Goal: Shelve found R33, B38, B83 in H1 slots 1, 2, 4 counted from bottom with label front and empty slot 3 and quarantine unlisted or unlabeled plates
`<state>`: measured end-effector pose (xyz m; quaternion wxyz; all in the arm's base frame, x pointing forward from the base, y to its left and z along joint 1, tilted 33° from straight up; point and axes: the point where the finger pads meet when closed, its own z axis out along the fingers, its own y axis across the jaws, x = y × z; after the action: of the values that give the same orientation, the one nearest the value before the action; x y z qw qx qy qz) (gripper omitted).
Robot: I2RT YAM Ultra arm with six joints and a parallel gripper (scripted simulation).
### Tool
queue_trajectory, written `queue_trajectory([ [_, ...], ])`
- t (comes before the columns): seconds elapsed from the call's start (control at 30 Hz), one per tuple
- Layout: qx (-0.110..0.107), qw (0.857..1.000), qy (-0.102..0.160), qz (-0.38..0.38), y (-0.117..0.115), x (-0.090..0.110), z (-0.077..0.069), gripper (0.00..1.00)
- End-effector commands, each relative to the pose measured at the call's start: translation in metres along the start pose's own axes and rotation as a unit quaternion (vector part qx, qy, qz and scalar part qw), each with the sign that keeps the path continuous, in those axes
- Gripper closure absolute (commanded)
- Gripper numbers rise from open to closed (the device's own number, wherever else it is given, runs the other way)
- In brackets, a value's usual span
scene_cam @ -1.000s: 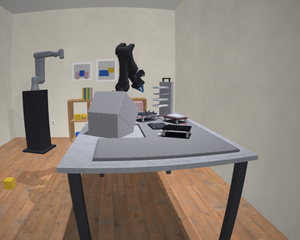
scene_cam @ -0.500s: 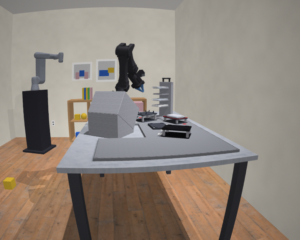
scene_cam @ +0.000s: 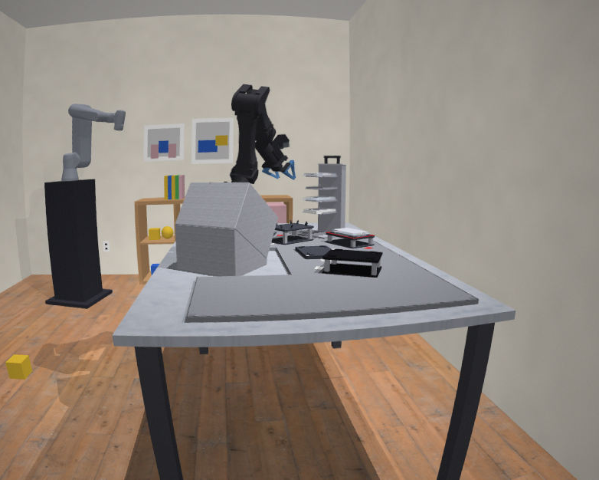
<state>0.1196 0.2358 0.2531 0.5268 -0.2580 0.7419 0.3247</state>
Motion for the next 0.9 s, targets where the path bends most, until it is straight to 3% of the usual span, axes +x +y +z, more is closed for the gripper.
queue_trajectory([
  [0.0, 0.001, 1.000, -0.017, 0.013, -0.002, -0.022, -0.017, 0.00],
  [0.5, 0.001, 1.000, -0.016, 0.014, -0.004, -0.052, -0.048, 0.00],
  [0.87, 0.002, 1.000, -0.016, 0.014, -0.004, -0.053, -0.049, 0.00],
])
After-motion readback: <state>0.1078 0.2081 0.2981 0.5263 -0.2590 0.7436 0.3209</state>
